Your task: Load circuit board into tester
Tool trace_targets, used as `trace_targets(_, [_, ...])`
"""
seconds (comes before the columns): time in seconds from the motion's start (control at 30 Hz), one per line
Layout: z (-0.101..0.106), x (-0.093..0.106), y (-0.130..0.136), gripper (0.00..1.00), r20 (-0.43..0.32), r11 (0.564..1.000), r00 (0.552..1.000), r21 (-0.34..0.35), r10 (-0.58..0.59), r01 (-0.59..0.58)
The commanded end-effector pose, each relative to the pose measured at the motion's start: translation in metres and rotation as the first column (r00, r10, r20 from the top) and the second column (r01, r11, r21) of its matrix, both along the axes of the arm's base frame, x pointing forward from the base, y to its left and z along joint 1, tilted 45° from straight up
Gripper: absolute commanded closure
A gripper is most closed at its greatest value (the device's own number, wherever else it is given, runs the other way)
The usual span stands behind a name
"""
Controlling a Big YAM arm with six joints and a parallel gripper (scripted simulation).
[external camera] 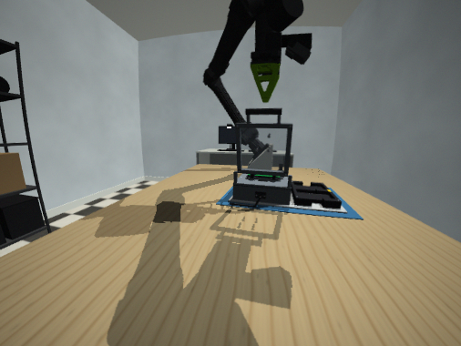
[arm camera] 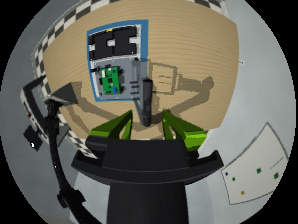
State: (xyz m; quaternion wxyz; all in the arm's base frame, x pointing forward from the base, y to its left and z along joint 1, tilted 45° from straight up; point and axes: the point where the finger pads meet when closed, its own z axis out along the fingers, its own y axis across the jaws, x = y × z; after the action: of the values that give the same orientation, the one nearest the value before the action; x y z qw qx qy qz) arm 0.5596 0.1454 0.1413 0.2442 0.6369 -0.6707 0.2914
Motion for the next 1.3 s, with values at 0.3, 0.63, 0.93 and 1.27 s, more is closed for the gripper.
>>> trace_targets(0.3, [0.022, 0.009, -0.004, 0.52, 0.053, 0.999, 0.998, 0.026, -0.028, 0.026])
trace_targets(0.63, [0.008, 0.005, -0.018, 0.52, 0.041, 0.999, 0.999, 0.018, -0.027, 0.026])
trace_targets(0.93, [0.001, 0.005, -0.027, 0.52, 0.037, 1.0, 0.999, 0.017, -0.022, 0.021])
trace_targets(1.27, [-0.005, 0.005, -0.033, 0.52, 0.036, 1.0, 0.999, 0.017, -0.02, 0.02])
